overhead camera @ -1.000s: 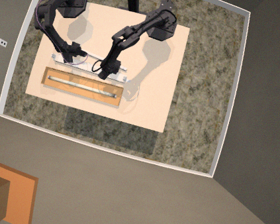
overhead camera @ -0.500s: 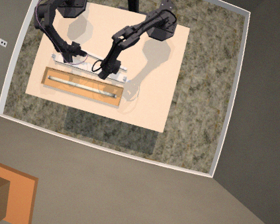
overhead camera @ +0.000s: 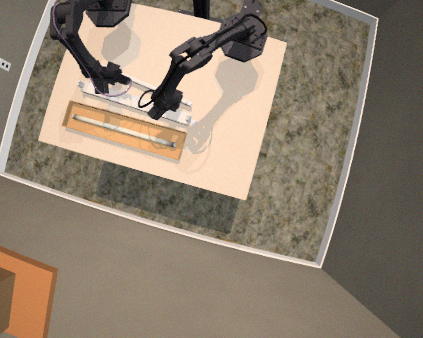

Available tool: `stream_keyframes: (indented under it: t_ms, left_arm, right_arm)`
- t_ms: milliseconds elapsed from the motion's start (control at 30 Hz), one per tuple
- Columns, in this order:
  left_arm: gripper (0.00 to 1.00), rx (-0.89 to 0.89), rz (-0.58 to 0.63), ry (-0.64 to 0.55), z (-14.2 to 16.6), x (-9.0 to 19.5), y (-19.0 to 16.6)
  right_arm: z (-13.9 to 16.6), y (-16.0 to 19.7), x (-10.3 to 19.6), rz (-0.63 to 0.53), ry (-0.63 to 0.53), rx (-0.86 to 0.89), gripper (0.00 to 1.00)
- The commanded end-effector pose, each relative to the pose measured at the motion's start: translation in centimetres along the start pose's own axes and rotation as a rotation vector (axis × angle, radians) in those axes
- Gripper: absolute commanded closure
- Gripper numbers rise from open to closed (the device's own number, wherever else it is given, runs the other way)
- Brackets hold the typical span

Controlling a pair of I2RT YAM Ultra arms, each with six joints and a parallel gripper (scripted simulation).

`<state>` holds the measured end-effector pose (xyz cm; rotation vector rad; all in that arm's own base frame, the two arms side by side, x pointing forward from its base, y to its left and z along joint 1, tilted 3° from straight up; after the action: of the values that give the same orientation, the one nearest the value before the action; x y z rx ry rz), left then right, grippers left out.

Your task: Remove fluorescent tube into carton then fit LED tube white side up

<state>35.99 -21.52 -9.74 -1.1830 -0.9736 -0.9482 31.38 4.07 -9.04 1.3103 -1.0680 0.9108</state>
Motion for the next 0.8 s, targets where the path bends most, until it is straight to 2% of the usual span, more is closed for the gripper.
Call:
stream_keyframes:
  t_ms: [0, 133, 233, 300, 367, 400, 500, 767]
  left_arm:
    - [0.89, -0.013, 0.004, -0.018, 0.0, 1.6, -0.4]
    - [0.89, -0.011, -0.009, -0.028, -0.1, 1.9, -0.1]
    - [0.89, -0.005, -0.008, -0.032, 0.2, 2.2, 0.0]
    - [0.89, -0.007, -0.021, -0.042, -0.1, 2.6, 0.3]
    - [0.89, -0.020, -0.006, -0.024, -0.3, 1.9, -0.5]
    - [0.89, 0.003, 0.009, -0.031, 0.4, 0.2, 0.4]
    - [0.89, -0.030, -0.023, -0.035, -0.8, 1.9, -0.5]
    - [0.89, -0.018, -0.040, -0.033, -0.8, 1.6, -0.8]
  right_arm:
    - [-0.9, 0.0, 1.7, 0.017, -0.014, 0.005, 0.89]
    - [-1.0, -0.4, 1.9, 0.036, -0.017, 0.009, 0.89]
    - [-0.9, 0.6, 1.6, 0.006, -0.013, 0.006, 0.89]
    - [-0.5, -0.2, 1.9, 0.028, -0.022, -0.008, 0.89]
    - [-0.4, 0.0, 1.9, 0.025, -0.021, -0.009, 0.89]
    - [-0.7, -0.8, 2.0, 0.060, -0.035, 0.016, 0.89]
    - [-0.7, -0.1, 1.8, 0.038, -0.022, 0.001, 0.89]
    - [-1.0, 0.1, 1.7, 0.060, -0.016, 0.010, 0.89]
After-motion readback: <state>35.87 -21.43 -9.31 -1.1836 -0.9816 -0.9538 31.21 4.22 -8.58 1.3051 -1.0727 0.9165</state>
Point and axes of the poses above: on each arm, the point where the finger pads meet when closed, its own x axis back along the fingers, its own y axis across the jaws, z = x × y, the point moved 8 cm from there along x, back along the fingers, and after that the axes turned 13 degrees about x, right-handed, at the moved point
